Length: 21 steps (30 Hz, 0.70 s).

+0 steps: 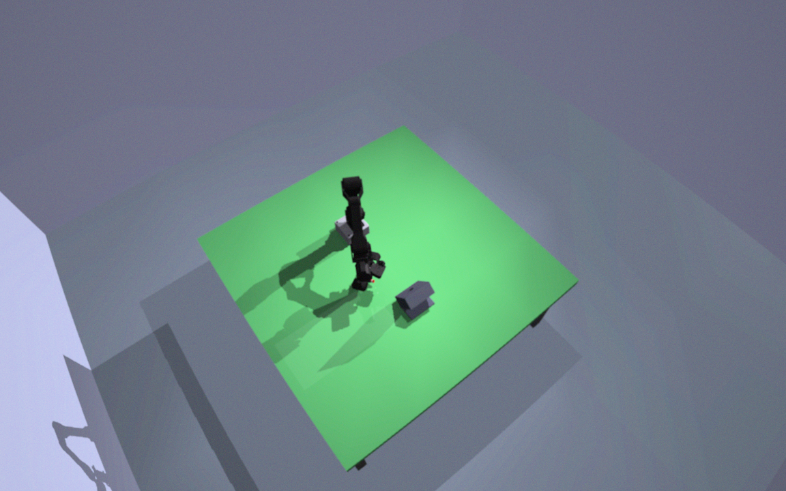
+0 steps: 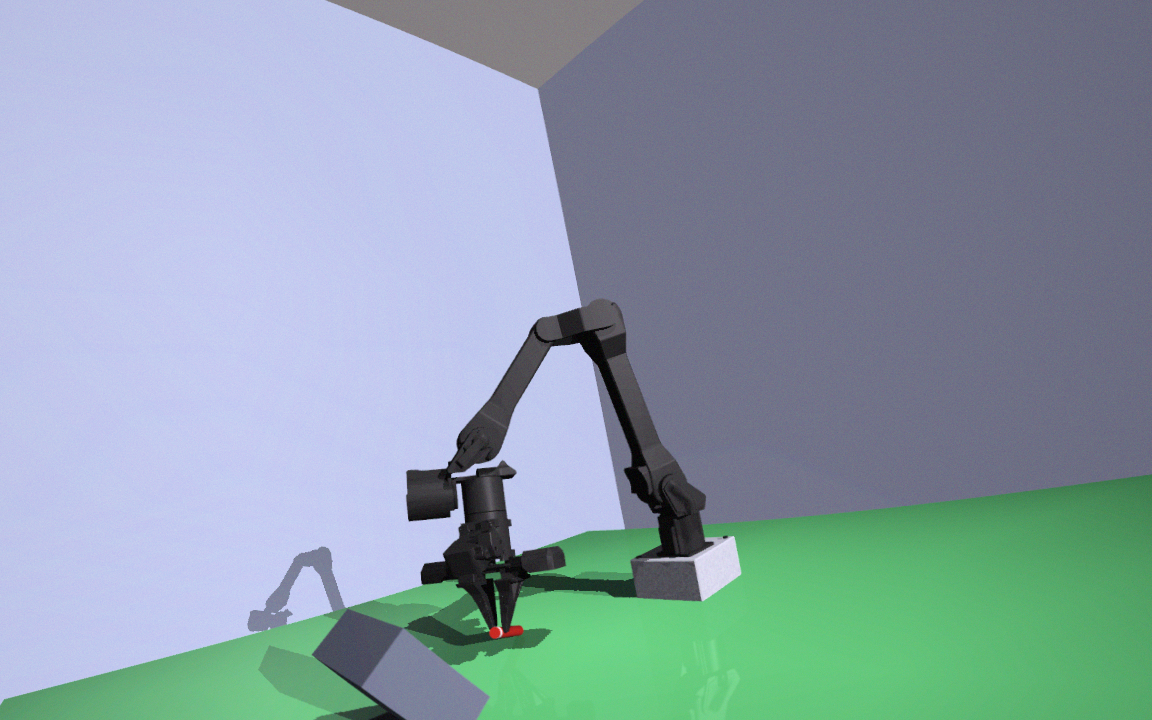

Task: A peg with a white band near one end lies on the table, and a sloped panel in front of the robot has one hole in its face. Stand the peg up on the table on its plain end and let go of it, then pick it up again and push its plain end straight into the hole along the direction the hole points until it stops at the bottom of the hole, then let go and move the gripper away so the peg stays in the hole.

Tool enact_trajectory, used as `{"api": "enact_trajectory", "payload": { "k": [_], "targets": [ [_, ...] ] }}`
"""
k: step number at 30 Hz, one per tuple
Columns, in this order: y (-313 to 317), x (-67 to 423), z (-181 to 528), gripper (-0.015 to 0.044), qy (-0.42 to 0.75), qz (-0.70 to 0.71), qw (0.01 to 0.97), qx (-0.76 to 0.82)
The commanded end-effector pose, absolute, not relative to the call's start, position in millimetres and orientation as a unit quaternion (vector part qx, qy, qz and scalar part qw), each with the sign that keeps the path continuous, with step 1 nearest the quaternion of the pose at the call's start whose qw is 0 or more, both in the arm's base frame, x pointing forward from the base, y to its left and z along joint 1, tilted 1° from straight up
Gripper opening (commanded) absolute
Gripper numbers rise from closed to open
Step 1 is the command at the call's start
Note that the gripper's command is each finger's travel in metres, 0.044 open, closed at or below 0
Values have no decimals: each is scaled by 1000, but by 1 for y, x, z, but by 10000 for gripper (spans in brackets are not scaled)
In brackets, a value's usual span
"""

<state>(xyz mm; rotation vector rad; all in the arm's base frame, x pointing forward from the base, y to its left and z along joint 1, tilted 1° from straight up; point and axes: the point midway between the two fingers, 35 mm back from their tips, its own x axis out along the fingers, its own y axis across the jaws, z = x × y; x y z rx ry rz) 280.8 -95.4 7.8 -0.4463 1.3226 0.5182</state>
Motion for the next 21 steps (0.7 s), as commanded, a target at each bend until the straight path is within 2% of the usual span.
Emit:
{"api": "enact_trajectory", "payload": {
  "k": [1, 21],
  "targets": [
    [-96, 280, 12, 50, 586, 238, 747, -202],
    [-103, 270, 19, 50, 520, 255, 795, -181]
  ]
}}
